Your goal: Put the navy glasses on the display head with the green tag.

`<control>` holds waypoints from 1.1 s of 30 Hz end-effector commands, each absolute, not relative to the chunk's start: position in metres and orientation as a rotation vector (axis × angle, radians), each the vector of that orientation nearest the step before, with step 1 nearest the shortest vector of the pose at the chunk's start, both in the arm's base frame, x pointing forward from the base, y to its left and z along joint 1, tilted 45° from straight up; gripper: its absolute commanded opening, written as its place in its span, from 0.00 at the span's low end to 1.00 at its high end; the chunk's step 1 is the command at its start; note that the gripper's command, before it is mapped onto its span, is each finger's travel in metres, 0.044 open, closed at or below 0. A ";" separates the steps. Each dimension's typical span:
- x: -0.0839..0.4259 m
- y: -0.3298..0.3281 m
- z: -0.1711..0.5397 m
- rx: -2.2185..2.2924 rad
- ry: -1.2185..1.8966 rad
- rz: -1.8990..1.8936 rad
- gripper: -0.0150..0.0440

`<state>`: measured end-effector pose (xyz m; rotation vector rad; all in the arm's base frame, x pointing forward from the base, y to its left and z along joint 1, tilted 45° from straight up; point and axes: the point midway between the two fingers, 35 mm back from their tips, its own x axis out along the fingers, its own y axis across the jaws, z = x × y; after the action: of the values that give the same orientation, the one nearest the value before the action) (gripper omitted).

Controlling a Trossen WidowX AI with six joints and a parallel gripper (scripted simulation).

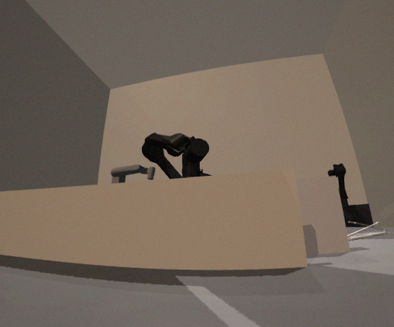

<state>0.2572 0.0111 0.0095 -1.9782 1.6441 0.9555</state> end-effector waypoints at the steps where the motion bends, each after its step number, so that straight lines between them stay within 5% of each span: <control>1: 0.256 0.007 0.006 -1.990 1.649 0.956 0.25; 33: 0.283 0.008 -0.003 -1.995 1.628 0.953 0.25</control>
<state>0.2764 0.0062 -0.0043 -1.9862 1.6358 0.9629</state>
